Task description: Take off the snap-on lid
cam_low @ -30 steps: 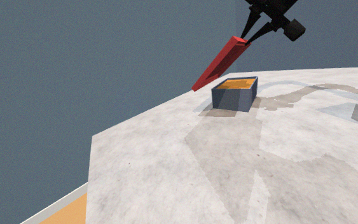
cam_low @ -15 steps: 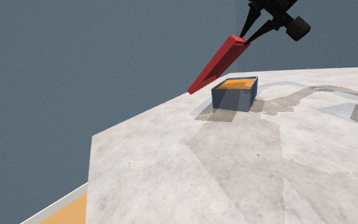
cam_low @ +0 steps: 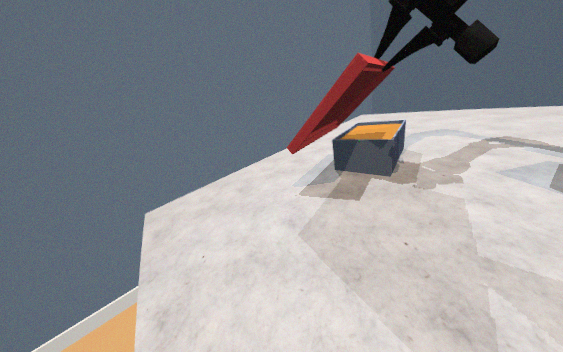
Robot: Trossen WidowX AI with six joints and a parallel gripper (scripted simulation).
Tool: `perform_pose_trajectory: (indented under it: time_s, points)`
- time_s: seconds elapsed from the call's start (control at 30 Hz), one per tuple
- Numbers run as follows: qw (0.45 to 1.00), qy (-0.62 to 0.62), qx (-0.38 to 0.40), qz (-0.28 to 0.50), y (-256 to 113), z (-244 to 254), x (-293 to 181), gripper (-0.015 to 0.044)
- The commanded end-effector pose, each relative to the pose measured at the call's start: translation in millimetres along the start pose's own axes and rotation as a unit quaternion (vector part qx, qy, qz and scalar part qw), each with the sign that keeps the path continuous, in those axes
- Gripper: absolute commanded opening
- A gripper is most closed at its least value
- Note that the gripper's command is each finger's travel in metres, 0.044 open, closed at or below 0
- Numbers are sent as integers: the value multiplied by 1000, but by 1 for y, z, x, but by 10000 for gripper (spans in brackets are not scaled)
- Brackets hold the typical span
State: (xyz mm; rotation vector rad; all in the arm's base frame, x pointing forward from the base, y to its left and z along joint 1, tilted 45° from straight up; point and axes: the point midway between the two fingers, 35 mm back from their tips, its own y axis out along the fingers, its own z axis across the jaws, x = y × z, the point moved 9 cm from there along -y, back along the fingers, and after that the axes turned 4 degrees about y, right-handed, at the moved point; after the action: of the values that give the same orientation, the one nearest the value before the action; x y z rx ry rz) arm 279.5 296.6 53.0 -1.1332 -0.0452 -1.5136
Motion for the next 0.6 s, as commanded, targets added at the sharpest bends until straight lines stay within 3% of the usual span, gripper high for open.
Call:
perform_pose_trajectory:
  time_s: [0.0,0.57]
  points:
    - [1000,5,4,0,-3,1,-9,0]
    - [1000,6,4,1,-7,-4,-43,0]
